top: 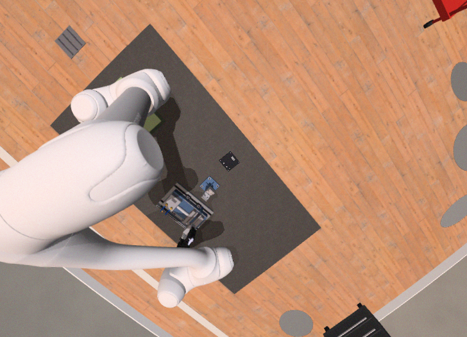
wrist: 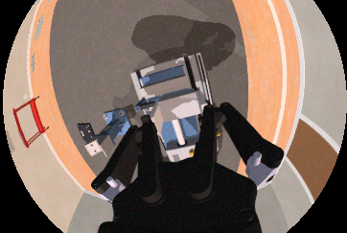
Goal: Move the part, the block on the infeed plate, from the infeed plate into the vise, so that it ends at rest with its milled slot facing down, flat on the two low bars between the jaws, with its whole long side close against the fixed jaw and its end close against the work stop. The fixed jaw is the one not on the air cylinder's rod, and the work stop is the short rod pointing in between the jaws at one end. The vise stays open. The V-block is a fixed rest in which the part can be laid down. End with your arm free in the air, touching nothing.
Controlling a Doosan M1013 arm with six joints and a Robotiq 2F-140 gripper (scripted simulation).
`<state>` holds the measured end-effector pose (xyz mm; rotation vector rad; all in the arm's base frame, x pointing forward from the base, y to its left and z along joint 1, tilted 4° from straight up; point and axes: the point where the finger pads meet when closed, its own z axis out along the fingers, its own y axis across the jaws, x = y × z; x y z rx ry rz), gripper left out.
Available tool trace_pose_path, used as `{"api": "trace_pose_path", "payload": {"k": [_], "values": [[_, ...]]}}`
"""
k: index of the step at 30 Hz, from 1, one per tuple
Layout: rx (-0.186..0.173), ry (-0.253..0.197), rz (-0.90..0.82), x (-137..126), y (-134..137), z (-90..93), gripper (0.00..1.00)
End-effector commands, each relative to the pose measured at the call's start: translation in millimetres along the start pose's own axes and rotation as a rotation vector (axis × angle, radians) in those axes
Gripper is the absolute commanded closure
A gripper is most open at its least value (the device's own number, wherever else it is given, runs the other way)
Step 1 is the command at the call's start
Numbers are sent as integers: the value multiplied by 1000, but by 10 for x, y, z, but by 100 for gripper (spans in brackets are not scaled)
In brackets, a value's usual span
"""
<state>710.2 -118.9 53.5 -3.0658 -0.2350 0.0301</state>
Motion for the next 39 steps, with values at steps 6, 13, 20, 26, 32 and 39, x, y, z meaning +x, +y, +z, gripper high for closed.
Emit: {"api": "trace_pose_path", "payload": {"k": [6,13,20,26,32,39], "values": [[4,-4,-3,-23,-32,45,100],[4,-4,-3,-25,-34,47,100],[4,-4,-3,-27,-37,50,100],[4,-4,-3,-30,-42,55,100],[4,-4,-3,-34,-48,62,100],[4,-4,-4,-37,-55,68,100]]}}
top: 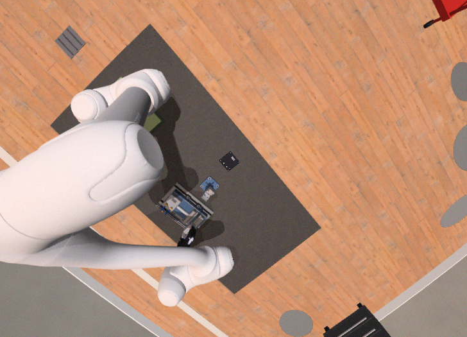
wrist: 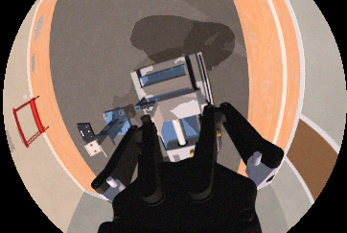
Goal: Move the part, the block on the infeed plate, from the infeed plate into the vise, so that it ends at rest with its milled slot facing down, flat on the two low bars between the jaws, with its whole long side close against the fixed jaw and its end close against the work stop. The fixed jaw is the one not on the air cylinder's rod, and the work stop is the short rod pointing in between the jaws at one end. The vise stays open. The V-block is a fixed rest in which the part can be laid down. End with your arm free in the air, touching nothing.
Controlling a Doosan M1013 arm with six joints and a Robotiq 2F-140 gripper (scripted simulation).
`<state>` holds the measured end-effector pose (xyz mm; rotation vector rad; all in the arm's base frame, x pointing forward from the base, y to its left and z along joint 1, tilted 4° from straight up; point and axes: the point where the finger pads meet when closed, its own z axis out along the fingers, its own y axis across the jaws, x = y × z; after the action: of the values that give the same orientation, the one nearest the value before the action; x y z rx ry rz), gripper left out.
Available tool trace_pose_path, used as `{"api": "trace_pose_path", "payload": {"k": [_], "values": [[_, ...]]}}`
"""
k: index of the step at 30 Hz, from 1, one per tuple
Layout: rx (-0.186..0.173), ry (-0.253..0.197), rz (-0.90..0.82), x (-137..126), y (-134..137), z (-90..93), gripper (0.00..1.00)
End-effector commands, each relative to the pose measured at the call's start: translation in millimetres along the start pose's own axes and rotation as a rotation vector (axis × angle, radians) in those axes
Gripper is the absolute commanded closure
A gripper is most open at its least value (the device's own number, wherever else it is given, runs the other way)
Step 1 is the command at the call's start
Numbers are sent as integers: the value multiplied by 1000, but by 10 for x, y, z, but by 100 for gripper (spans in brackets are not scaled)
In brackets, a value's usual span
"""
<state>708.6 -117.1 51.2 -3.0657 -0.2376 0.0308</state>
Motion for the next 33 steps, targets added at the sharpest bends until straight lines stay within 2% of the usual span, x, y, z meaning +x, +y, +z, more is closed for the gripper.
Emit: {"api": "trace_pose_path", "payload": {"k": [1,33], "values": [[4,-3,-2,-26,-38,45,100],[4,-3,-2,-47,-71,80,100]]}}
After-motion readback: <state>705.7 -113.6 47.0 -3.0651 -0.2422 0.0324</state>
